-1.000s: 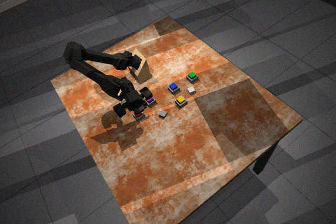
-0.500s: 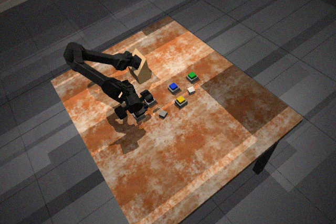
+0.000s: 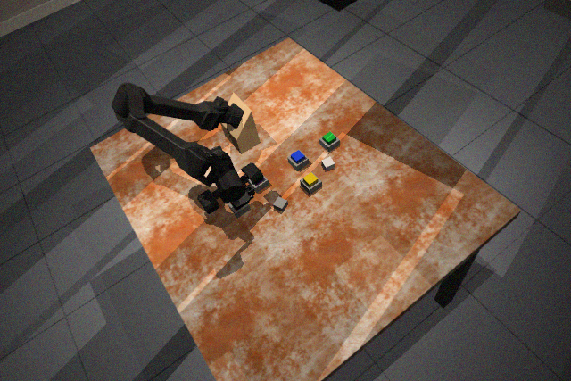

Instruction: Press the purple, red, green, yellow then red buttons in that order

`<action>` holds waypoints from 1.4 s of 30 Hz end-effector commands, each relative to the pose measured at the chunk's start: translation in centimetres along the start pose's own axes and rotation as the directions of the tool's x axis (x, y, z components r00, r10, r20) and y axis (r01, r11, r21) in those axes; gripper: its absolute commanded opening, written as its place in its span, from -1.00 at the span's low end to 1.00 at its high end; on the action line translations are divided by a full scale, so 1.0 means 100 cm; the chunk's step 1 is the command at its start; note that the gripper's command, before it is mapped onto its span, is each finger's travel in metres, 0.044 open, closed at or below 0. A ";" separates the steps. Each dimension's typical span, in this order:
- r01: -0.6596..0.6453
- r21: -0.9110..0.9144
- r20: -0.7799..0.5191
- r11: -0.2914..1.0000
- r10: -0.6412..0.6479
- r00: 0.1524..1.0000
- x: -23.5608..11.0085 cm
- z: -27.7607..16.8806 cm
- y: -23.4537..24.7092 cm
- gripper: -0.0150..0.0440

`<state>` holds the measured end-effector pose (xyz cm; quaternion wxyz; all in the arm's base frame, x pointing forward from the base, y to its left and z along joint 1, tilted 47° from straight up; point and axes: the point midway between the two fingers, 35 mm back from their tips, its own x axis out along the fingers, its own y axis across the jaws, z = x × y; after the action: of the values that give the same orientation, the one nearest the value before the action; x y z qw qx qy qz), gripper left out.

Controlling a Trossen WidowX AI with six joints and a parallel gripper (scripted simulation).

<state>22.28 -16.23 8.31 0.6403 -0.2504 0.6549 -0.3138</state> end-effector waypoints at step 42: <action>-0.030 -0.002 -0.001 1.000 0.030 1.000 -0.101 0.005 0.358 0.86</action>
<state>25.96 14.81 -10.50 0.6420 -0.2509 0.6621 -0.2941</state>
